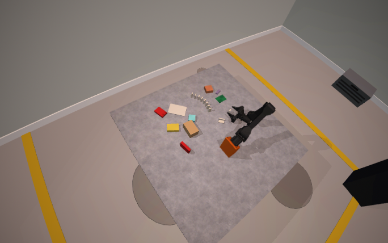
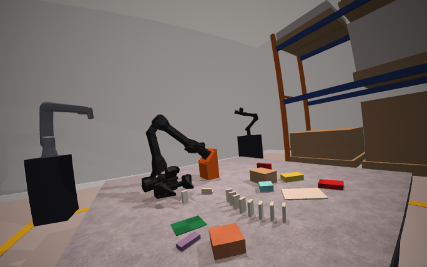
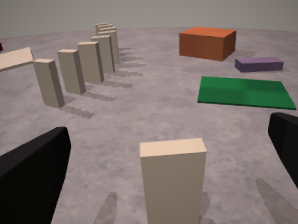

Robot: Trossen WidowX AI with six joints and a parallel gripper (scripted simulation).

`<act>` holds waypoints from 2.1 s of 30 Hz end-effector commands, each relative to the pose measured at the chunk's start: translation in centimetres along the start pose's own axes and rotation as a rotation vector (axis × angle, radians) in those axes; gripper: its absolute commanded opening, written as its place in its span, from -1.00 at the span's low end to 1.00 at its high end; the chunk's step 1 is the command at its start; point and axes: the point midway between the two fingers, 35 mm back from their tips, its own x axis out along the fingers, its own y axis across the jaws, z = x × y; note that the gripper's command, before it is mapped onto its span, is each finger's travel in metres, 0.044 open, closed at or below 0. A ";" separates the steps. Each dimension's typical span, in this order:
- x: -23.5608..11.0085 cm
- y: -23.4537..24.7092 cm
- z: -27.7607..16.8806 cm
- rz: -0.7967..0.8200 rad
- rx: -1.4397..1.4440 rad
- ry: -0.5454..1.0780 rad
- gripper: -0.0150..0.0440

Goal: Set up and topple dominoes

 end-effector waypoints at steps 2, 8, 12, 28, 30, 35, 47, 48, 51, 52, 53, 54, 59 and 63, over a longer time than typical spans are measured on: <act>-0.3 0.0 3.3 0.001 0.004 -0.001 1.00; -0.4 0.1 4.7 0.000 0.006 -0.001 1.00; 0.0 0.1 4.6 0.013 0.020 0.017 1.00; 5.5 3.3 4.6 0.231 0.257 0.977 1.00; 4.6 2.9 5.2 0.191 0.218 1.130 1.00; 2.2 0.5 7.9 0.025 0.040 1.433 1.00; 2.2 0.0 7.1 -0.003 0.010 1.464 1.00; 2.3 0.0 6.2 -0.003 0.011 1.464 1.00; 2.6 0.0 3.3 -0.005 0.009 1.464 1.00; 2.6 0.0 2.6 -0.006 0.008 1.464 1.00; 2.6 0.0 2.1 -0.006 0.007 1.465 1.00; 2.6 0.0 2.0 -0.007 0.007 1.465 1.00; 2.6 0.0 1.7 -0.007 0.007 1.465 1.00; 2.6 0.0 1.1 -0.007 0.006 1.465 1.00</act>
